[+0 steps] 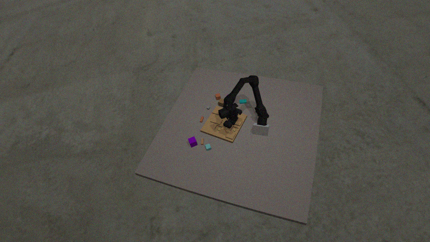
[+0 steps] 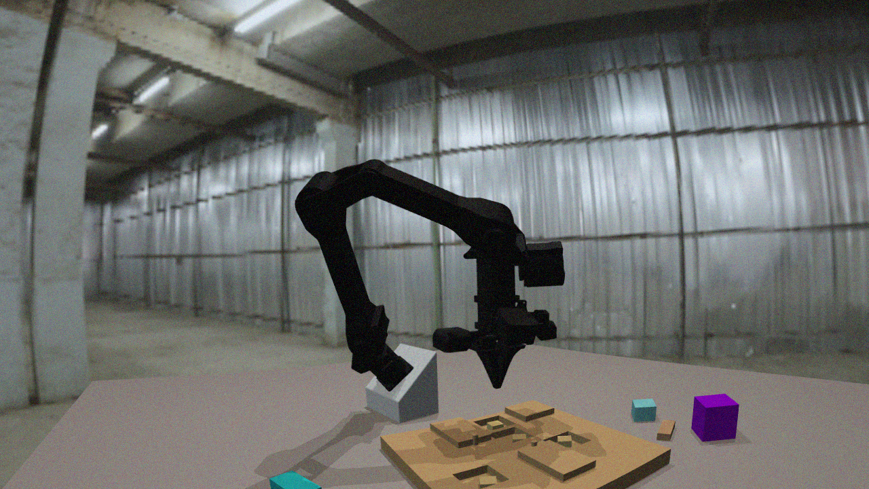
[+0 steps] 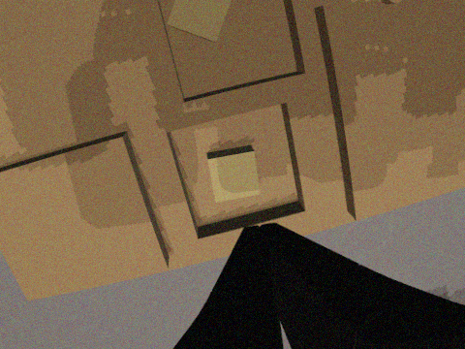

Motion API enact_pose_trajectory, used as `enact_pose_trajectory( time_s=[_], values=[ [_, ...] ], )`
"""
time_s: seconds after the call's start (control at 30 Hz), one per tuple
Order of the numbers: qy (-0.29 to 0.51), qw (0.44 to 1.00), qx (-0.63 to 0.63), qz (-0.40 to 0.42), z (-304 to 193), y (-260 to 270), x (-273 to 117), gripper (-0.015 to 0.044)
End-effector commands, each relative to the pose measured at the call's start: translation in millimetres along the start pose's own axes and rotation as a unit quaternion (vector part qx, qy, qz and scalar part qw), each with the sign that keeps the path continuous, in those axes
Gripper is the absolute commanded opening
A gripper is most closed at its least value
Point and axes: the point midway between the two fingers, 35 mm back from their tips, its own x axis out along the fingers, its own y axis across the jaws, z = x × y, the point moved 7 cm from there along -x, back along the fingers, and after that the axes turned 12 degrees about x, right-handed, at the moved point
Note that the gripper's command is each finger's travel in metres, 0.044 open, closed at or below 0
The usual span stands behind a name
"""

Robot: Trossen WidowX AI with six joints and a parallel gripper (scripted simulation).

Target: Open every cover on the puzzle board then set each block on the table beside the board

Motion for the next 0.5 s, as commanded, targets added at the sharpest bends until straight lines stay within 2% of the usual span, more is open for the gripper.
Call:
enact_pose_trajectory(
  time_s=[0.0, 0.2, 0.47],
  values=[
    [0.001, 1.0, -0.021, 0.001, -5.0, -3.9, 1.4, 0.0],
    [0.001, 1.0, -0.021, 0.001, -4.7, -3.3, 8.5, 0.0],
    [0.001, 1.0, -0.021, 0.0, -4.7, -2.8, 44.8, 0.0]
  ],
)
